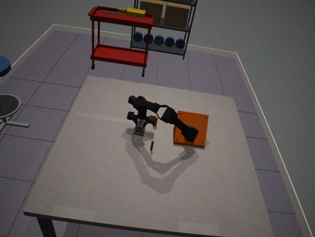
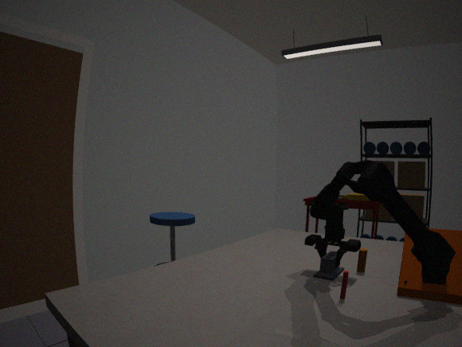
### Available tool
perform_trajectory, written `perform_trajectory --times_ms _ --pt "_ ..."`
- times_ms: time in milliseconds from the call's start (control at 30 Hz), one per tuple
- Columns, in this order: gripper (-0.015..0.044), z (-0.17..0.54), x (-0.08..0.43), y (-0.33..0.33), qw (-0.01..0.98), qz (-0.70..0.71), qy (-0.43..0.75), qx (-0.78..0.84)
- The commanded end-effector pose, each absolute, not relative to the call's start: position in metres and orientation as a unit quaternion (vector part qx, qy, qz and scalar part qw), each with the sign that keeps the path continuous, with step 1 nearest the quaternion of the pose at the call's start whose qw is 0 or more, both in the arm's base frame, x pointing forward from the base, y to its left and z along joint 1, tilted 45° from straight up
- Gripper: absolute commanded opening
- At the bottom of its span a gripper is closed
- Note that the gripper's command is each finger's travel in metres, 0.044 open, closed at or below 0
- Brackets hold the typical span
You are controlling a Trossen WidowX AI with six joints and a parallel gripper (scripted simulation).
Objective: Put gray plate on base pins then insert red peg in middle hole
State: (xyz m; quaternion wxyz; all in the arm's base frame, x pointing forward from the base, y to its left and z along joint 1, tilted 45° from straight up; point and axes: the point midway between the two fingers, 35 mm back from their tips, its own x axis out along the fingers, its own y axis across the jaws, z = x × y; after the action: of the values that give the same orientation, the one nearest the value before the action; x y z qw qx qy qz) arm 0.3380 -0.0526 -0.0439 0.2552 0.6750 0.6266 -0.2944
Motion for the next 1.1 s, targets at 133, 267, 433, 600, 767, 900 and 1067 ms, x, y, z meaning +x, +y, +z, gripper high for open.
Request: perform_trajectory --times_ms 133,267,433,600,767,900,1067 --pt "0.0368 -0.044 0.338 -0.053 0.256 -0.294 0.627 0.675" --pt "0.044 -0.044 0.338 -0.053 0.256 -0.294 0.627 0.675" --pt "0.044 -0.03 0.341 -0.069 0.256 -0.295 0.626 0.675" --pt "0.044 0.024 0.337 -0.122 0.254 -0.297 0.625 0.676" --pt "0.044 0.039 0.337 -0.137 0.253 -0.296 0.625 0.676" --pt "0.044 0.041 0.336 -0.136 0.255 -0.294 0.626 0.675" --pt "0.044 0.089 0.321 -0.097 0.305 -0.247 0.647 0.654"
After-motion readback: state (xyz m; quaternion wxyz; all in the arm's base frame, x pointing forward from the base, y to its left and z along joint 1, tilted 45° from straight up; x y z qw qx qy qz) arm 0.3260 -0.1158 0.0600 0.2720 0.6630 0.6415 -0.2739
